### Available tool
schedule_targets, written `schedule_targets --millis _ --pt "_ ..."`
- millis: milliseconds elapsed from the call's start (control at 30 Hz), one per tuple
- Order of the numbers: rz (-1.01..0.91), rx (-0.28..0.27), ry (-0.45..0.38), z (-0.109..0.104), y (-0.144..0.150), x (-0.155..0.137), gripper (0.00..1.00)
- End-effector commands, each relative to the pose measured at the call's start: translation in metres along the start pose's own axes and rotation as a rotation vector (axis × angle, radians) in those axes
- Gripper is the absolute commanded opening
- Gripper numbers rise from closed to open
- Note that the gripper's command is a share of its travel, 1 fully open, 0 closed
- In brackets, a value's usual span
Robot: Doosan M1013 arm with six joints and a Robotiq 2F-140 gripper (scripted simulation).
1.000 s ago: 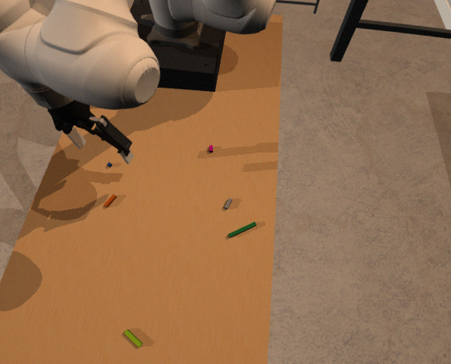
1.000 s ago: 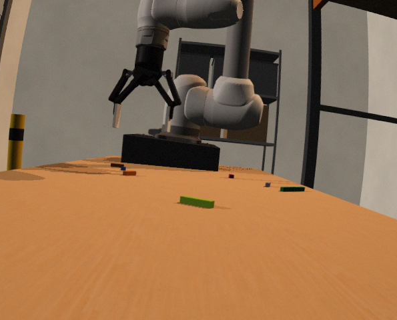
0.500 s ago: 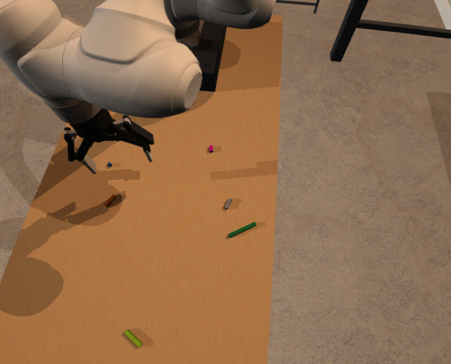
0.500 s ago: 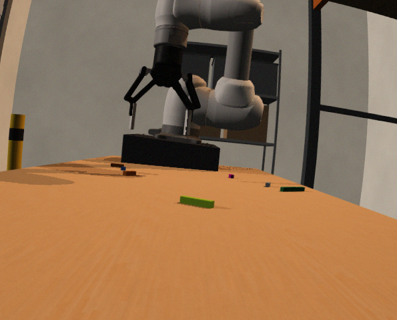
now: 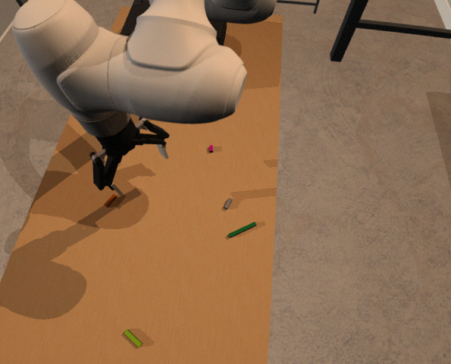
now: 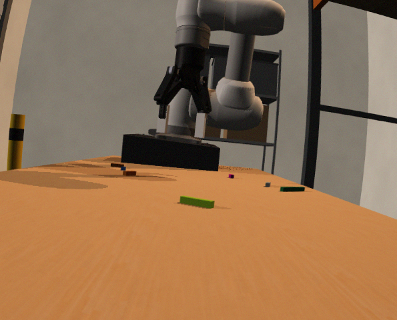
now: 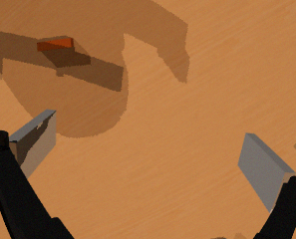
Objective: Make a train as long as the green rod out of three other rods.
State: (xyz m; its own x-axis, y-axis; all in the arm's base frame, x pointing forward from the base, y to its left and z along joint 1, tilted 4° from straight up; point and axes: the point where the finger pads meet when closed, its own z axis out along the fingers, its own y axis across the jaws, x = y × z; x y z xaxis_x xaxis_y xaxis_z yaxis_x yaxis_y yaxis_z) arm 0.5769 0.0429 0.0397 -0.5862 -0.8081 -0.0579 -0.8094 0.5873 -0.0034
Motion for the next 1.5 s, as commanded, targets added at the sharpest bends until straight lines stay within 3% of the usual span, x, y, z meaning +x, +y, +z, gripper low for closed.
schedule_targets --millis 0,333,400,900,967,1467 --pt "-0.167 -0.006 -0.004 -0.001 0.004 -0.018 1.0" --pt "-0.557 -0.005 -0.005 0.002 0.024 -0.058 1.0" --pt "-0.557 -0.005 -0.005 0.002 0.024 -0.058 1.0" --pt "-1.191 -0.002 -0.008 0.006 0.064 -0.122 1.0" --pt "-1.191 -0.002 -0.008 0.006 0.064 -0.122 1.0" --pt "-1.823 0.002 -0.011 0.01 0.114 -0.182 1.0"
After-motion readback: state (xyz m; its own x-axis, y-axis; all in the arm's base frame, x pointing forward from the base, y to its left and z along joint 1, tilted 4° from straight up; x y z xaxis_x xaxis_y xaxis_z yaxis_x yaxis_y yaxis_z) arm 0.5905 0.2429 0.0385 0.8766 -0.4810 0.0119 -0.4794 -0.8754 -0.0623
